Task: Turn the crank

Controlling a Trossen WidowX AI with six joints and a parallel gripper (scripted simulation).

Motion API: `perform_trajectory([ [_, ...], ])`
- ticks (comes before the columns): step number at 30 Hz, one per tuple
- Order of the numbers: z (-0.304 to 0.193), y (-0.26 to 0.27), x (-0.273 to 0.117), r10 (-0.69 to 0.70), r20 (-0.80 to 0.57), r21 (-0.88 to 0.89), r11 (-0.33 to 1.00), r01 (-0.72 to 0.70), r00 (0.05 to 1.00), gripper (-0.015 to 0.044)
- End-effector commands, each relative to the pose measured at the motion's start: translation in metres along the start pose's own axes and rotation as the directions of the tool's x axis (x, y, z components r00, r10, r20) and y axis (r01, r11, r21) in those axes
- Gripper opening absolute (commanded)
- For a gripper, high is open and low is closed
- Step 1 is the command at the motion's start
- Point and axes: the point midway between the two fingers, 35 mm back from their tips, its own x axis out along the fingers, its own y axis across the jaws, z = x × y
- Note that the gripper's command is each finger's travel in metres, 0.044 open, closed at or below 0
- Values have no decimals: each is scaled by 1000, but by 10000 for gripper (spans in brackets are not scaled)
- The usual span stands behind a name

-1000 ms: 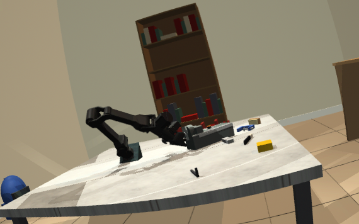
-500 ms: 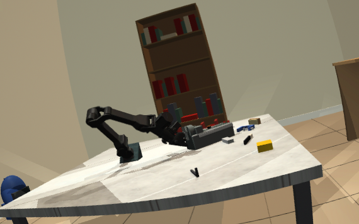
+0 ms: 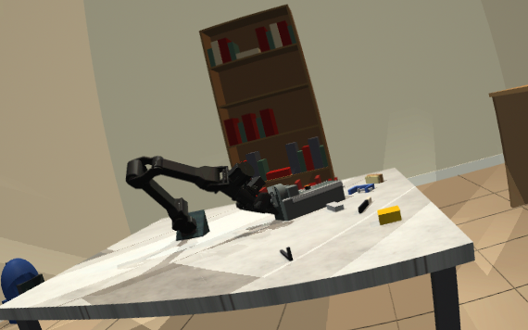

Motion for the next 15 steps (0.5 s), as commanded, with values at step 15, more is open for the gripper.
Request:
perform_trajectory([
  [15,64,-7,-55,-5,13,7,1000,5,1000,440],
])
